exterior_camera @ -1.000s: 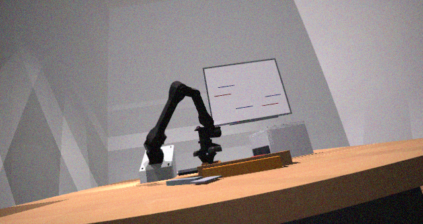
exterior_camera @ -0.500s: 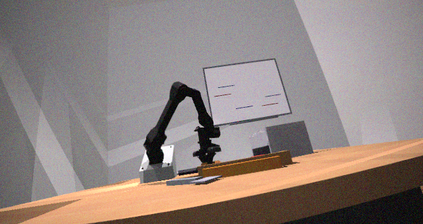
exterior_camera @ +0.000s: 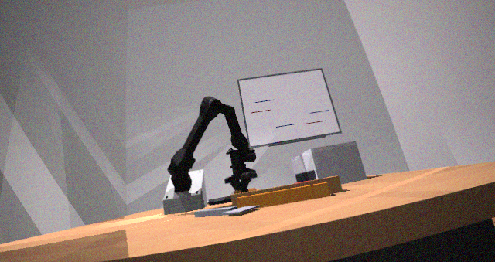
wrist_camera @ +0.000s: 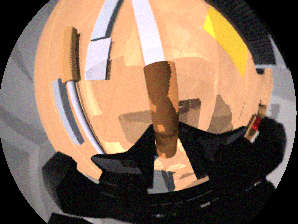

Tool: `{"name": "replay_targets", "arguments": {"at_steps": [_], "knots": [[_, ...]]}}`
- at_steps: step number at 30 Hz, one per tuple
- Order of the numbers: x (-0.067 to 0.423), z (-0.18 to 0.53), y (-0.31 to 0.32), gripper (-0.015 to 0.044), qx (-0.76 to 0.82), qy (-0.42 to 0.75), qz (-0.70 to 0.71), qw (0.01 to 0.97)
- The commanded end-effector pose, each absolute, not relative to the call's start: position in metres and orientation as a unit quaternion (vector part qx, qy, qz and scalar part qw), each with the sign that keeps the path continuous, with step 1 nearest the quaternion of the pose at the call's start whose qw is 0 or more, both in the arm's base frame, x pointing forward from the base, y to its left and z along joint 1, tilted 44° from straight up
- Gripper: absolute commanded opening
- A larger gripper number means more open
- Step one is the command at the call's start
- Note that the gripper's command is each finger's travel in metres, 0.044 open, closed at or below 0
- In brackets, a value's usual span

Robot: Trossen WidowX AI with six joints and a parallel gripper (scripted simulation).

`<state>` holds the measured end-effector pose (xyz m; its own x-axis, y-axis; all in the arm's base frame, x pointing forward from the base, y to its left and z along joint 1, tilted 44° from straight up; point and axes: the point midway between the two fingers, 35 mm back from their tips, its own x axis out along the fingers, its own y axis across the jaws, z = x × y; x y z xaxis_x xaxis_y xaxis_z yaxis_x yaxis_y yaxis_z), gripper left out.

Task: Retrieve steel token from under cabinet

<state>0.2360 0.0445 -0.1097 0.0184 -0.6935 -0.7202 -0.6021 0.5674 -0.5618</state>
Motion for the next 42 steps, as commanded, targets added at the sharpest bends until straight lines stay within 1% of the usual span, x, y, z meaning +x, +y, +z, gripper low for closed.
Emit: {"name": "replay_targets", "arguments": {"at_steps": [1, 42], "knots": [[0.235, -0.114, 0.050, 0.0000, -0.463, 0.700, -0.038, 0.542], [0.219, -0.145, 0.083, 0.0000, -0.462, 0.700, -0.037, 0.543]]}}
